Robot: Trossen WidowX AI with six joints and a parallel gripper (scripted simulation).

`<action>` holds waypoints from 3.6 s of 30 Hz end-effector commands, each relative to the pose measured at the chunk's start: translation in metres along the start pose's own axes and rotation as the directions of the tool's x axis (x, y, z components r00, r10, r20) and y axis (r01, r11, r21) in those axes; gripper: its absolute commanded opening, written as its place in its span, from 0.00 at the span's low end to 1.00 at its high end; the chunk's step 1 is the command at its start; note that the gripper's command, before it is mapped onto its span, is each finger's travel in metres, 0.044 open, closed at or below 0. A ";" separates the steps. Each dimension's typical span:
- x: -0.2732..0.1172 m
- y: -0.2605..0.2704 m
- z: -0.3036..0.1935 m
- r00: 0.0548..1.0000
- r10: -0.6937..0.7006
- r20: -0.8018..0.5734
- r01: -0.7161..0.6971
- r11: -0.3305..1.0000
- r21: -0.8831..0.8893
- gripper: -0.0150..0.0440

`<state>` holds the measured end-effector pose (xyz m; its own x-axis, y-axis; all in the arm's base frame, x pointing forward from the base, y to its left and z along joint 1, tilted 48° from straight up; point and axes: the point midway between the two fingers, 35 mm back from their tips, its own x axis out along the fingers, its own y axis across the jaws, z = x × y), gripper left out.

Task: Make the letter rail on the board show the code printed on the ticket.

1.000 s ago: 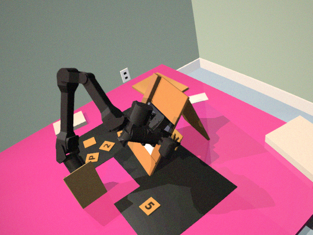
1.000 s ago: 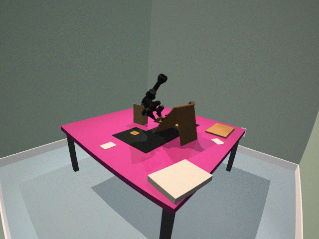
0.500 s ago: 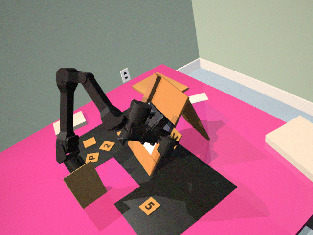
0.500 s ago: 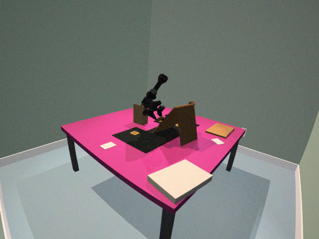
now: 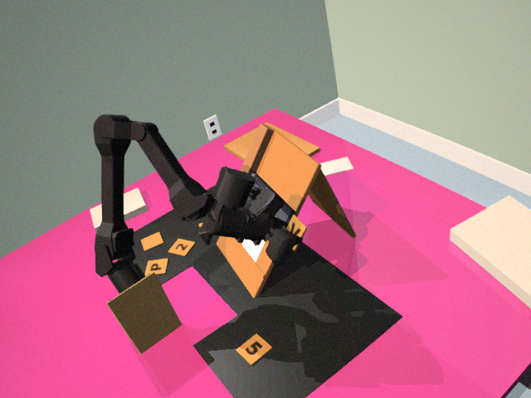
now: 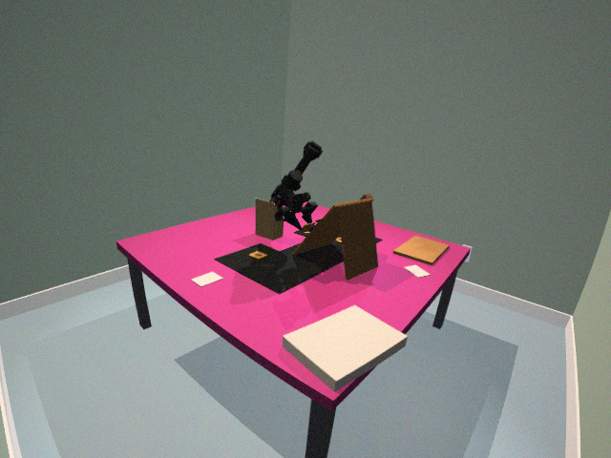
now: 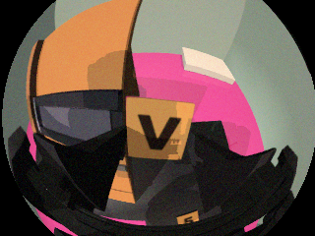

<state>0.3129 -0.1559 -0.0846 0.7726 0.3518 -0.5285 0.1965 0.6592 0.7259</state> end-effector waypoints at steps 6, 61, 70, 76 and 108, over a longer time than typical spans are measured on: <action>-0.001 0.005 0.001 1.000 -0.004 0.004 0.004 1.000 -0.001 0.25; -0.001 0.033 0.002 1.000 -0.003 0.003 0.003 1.000 0.001 0.25; -0.001 0.037 0.002 1.000 -0.003 0.003 0.003 1.000 0.001 0.25; 0.000 0.040 0.002 1.000 -0.003 0.003 0.003 1.000 0.001 0.25; 0.000 0.054 0.000 1.000 -0.002 0.003 0.002 1.000 0.002 0.25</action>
<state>0.3237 -0.1211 -0.0469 0.7725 0.3530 -0.5278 0.1964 0.6576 0.7273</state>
